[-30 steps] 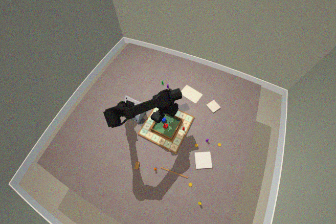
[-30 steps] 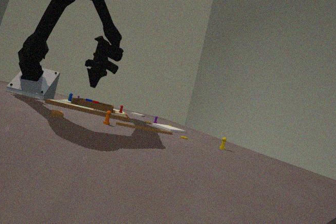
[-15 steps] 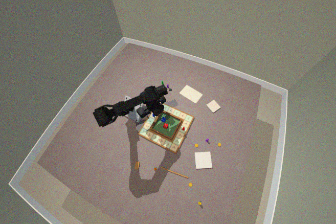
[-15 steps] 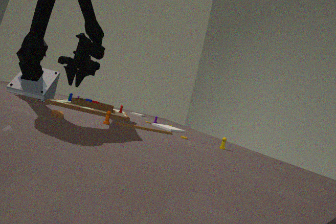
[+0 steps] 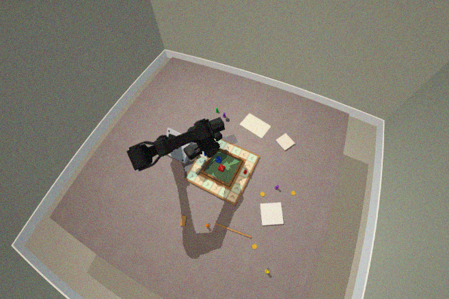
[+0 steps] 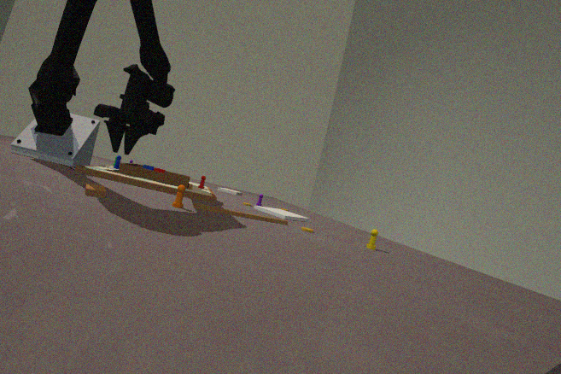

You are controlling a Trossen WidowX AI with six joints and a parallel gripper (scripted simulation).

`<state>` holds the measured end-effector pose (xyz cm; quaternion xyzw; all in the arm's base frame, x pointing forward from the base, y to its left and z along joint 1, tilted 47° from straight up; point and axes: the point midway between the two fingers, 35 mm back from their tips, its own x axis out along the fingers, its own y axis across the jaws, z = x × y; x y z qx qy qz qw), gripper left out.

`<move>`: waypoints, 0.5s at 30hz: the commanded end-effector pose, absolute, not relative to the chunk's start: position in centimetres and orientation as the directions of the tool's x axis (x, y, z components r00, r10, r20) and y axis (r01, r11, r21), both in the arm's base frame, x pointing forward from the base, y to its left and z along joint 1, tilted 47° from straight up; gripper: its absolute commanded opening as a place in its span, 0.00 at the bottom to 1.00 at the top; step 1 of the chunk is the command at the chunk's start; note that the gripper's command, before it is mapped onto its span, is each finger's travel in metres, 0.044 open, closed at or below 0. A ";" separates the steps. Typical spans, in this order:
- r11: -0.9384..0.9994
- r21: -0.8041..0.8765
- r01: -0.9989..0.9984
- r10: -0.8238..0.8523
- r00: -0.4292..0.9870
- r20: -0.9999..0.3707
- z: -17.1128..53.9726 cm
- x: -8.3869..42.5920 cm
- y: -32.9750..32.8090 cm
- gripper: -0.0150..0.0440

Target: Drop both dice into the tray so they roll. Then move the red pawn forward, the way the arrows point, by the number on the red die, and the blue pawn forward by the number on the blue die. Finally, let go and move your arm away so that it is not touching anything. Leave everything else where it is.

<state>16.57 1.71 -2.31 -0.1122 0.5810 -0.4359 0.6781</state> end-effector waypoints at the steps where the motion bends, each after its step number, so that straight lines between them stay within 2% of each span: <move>1: 0.593 -0.665 0.454 -0.725 -0.058 -0.686 -2.8 16.4 1.1 0.59; 15: 0.591 -0.666 0.455 -0.727 -0.058 -0.684 -4.2 16.2 -0.5 0.59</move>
